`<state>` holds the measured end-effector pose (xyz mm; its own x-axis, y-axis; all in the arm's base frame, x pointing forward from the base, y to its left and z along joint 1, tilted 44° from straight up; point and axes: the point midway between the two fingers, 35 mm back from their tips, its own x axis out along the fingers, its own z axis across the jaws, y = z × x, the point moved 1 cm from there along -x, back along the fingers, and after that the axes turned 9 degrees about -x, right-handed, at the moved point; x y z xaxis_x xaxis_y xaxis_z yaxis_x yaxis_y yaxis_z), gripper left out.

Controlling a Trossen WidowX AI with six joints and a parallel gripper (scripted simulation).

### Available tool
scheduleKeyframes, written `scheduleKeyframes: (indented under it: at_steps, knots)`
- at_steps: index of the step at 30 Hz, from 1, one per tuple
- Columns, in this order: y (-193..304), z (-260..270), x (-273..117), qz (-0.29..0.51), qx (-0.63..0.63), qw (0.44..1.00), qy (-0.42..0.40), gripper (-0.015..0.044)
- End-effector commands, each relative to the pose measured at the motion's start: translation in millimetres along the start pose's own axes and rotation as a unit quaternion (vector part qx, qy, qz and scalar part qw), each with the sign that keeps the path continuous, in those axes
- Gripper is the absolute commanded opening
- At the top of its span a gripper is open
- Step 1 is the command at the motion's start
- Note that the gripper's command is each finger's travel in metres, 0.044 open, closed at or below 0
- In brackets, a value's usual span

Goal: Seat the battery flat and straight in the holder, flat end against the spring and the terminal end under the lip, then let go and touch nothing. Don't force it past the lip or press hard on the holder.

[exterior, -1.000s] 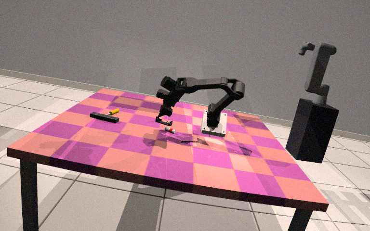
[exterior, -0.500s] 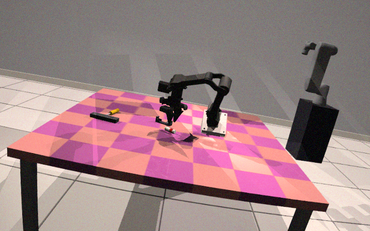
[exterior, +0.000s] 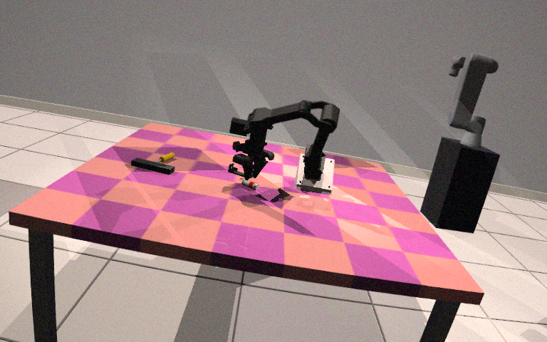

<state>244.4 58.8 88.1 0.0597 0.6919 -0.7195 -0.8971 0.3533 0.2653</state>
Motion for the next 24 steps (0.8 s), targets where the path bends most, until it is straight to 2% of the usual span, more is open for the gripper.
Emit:
scheduleKeyframes:
  at_steps: [1,16,21,24]
  knots:
    - [0,0,6,0.001,0.003,1.0,-0.002,0.0227]
    - [2,0,27,0.002,0.003,1.0,-0.004,0.0227]
    - [2,0,27,0.002,0.003,1.0,-0.004,0.0095]
    - [2,0,27,0.002,0.003,1.0,-0.004,0.0075]
